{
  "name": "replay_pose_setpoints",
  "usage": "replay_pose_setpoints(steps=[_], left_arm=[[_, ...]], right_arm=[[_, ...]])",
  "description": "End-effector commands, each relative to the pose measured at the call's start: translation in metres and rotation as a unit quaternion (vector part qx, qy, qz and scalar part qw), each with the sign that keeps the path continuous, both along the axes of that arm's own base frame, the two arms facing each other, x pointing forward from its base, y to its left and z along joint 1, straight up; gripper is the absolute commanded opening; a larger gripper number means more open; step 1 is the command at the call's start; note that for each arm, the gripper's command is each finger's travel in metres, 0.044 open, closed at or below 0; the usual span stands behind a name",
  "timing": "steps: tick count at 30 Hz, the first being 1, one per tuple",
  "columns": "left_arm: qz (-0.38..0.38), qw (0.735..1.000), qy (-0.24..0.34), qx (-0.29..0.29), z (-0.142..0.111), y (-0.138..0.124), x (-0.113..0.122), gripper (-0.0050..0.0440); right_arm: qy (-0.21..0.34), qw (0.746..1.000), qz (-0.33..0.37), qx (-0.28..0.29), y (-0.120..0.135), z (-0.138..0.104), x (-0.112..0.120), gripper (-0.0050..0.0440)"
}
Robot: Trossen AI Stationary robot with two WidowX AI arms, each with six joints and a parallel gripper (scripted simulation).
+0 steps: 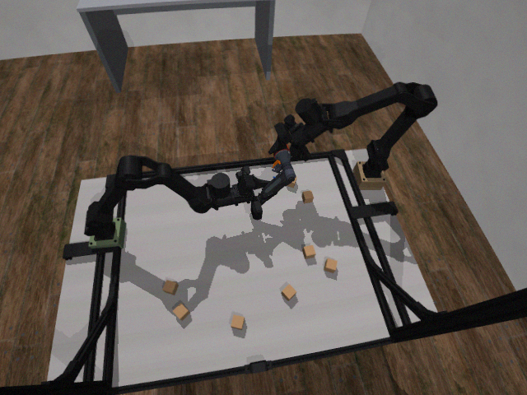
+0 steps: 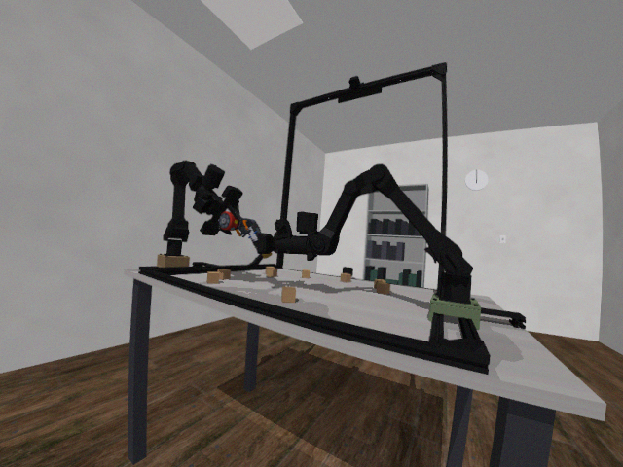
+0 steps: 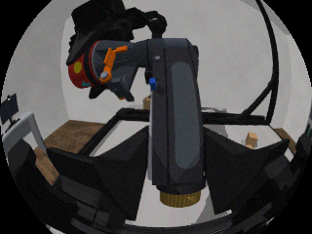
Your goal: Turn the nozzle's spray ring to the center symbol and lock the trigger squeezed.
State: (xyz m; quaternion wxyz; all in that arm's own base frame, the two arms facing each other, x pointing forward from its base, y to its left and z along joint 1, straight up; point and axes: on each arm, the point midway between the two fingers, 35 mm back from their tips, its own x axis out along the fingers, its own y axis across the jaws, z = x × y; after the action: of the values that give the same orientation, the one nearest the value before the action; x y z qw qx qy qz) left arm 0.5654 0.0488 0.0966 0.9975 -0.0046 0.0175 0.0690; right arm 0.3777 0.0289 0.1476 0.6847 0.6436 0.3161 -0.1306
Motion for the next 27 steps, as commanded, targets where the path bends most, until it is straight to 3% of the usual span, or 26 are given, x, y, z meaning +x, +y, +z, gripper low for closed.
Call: replay_pose_setpoints(steps=[1, 12, 25, 27], left_arm=[[0.001, 1.0, -0.017, 0.006, 0.011, 0.0006, 0.0028, 0.0], [0.001, 1.0, -0.017, 0.006, 0.011, 0.0006, 0.0028, 0.0], [0.001, 1.0, -0.017, 0.006, 0.011, 0.0006, 0.0028, 0.0], [0.001, 1.0, -0.017, 0.006, 0.011, 0.0006, 0.0028, 0.0]], right_arm=[[0.028, 1.0, 0.003, -0.009, 0.0006, -0.0018, 0.0013, 0.0], [0.128, 0.991, 0.007, -0.032, 0.0006, -0.0004, 0.0009, 0.0], [0.187, 0.981, 0.009, -0.045, 0.0009, 0.0005, 0.0004, 0.0], [0.17, 0.985, 0.006, -0.039, 0.0005, 0.0022, -0.0005, 0.0048]])
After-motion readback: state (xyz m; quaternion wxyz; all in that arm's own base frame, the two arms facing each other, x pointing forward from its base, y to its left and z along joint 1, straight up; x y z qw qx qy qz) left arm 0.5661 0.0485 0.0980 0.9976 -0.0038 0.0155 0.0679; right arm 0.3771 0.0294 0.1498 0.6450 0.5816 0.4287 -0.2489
